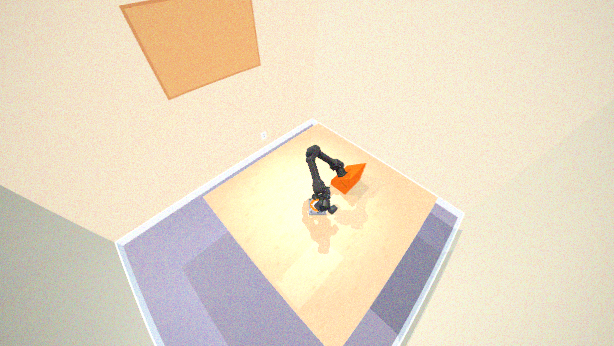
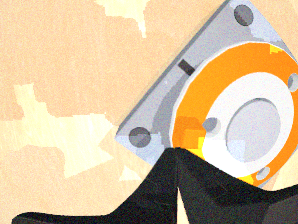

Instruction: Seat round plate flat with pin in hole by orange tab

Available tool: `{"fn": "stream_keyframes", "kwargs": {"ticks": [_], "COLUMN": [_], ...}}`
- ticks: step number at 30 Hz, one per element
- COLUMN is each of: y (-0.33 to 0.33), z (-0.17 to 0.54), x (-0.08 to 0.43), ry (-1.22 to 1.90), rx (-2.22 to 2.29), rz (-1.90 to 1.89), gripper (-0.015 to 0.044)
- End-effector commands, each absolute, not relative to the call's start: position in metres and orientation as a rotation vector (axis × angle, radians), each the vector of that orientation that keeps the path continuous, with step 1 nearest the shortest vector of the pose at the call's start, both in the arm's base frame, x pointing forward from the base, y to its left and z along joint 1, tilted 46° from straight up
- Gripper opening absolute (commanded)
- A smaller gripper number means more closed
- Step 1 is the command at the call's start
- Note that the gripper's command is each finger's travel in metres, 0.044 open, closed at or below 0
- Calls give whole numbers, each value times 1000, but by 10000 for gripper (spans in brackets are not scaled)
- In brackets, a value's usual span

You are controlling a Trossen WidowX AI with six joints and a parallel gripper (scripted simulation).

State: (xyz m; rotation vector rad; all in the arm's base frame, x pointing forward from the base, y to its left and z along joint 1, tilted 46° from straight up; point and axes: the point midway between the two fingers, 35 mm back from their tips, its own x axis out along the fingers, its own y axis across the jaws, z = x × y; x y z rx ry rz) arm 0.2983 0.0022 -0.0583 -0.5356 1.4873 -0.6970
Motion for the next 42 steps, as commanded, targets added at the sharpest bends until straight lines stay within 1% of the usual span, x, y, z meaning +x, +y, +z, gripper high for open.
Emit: {"fn": "stream_keyframes", "kwargs": {"ticks": [1,26,35,42], "y": [0,-8,24,19], "z": [-58,-53,-22,-28], "x": [305,326,323,322], "ry": [1486,1485,1486,1488], "rx": [-538,-538,-536,-550], "rz": [-700,-701,-699,-695], "gripper": [0,0,0,0]}}
